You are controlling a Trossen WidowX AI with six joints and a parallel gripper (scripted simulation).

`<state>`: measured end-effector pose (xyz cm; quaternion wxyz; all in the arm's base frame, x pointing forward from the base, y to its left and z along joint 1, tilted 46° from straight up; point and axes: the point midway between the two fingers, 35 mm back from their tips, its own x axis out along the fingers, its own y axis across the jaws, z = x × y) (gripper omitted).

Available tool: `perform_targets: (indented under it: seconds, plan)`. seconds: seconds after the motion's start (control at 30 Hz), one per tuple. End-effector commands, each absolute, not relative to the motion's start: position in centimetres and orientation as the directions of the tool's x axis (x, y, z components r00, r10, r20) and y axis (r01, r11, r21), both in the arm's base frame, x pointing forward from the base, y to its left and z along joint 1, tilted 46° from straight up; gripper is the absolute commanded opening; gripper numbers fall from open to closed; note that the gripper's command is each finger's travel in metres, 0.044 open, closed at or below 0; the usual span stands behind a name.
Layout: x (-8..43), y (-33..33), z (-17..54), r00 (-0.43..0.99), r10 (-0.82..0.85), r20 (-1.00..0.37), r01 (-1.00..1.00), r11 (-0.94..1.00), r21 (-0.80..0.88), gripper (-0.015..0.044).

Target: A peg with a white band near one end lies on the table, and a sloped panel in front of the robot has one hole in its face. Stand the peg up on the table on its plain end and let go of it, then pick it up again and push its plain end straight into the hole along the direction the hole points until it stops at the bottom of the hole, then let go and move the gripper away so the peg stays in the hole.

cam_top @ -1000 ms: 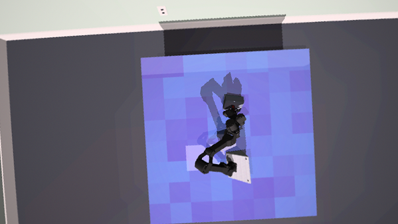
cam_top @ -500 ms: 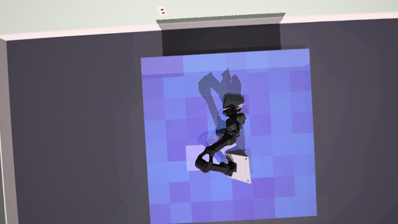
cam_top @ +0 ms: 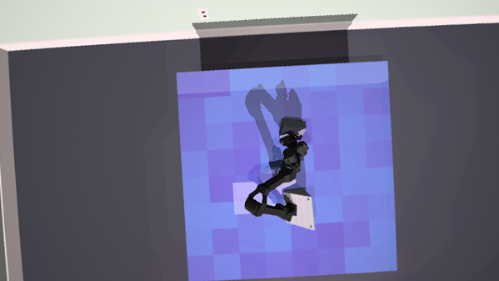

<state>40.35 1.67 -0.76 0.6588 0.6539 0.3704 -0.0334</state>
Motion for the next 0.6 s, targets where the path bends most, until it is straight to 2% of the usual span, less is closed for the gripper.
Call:
perform_targets:
  seconds: [0.0, 0.37, 0.57]
  plan:
    - [40.33, 1.66, -0.76, 0.723, 0.44, -0.532, 0.529, 0.143, 0.837, 0.0157]
    - [40.15, 1.49, -0.58, 0.723, 0.44, -0.533, 0.529, 0.143, 0.836, 0.044]
    - [39.69, 1.07, -0.14, 0.723, 0.439, -0.534, 0.53, 0.144, 0.836, 0.044]
